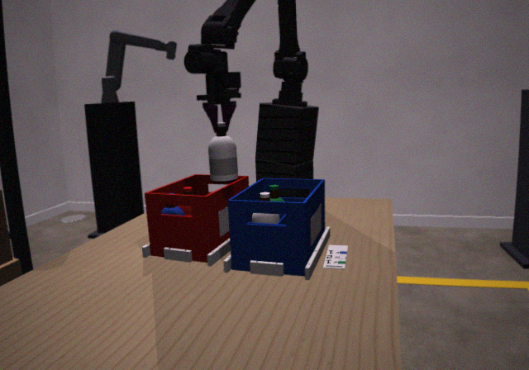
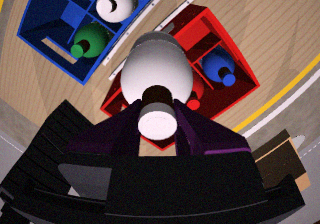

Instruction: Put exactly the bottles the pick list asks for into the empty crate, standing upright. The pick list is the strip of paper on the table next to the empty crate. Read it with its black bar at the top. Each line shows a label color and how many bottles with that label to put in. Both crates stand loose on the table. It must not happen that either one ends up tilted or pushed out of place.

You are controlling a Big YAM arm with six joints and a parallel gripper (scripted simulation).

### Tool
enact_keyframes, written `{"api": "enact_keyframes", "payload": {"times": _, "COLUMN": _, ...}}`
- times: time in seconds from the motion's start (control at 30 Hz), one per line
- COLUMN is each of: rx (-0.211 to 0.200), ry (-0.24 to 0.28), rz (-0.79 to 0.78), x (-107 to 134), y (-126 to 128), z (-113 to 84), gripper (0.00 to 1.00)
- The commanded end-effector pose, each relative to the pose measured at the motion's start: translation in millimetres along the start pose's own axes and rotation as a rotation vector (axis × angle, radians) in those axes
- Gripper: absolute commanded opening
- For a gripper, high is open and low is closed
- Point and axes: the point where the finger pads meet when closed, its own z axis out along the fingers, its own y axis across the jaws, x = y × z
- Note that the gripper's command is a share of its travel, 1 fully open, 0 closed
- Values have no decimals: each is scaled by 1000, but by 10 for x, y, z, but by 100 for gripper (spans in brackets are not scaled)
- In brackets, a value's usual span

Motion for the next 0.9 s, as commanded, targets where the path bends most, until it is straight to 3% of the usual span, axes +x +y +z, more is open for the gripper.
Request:
{"api": "enact_keyframes", "payload": {"times": 0.0, "rx": 63, "ry": -50, "rz": -6, "x": -383, "y": -205, "z": -336, "gripper": 0}}
{"api": "enact_keyframes", "payload": {"times": 0.07, "rx": 69, "ry": -56, "rz": -8, "x": -435, "y": -201, "z": -382, "gripper": 0}}
{"api": "enact_keyframes", "payload": {"times": 0.17, "rx": 52, "ry": -42, "rz": -5, "x": -465, "y": -175, "z": -274, "gripper": 0}}
{"api": "enact_keyframes", "payload": {"times": 0.27, "rx": 54, "ry": -44, "rz": -5, "x": -488, "y": -171, "z": -284, "gripper": 0}}
{"api": "enact_keyframes", "payload": {"times": 0.3, "rx": 74, "ry": -60, "rz": 18, "x": -439, "y": -270, "z": -420, "gripper": 0}}
{"api": "enact_keyframes", "payload": {"times": 0.33, "rx": 74, "ry": -60, "rz": 12, "x": -482, "y": -246, "z": -417, "gripper": 0}}
{"api": "enact_keyframes", "payload": {"times": 0.53, "rx": 53, "ry": -44, "rz": -5, "x": -648, "y": -133, "z": -284, "gripper": 0}}
{"api": "enact_keyframes", "payload": {"times": 0.67, "rx": 68, "ry": -59, "rz": -8, "x": -758, "y": -125, "z": -398, "gripper": 0}}
{"api": "enact_keyframes", "payload": {"times": 0.83, "rx": 50, "ry": -43, "rz": -5, "x": -784, "y": -100, "z": -273, "gripper": 0}}
{"api": "enact_keyframes", "payload": {"times": 0.87, "rx": 74, "ry": -64, "rz": 17, "x": -743, "y": -207, "z": -436, "gripper": 0}}
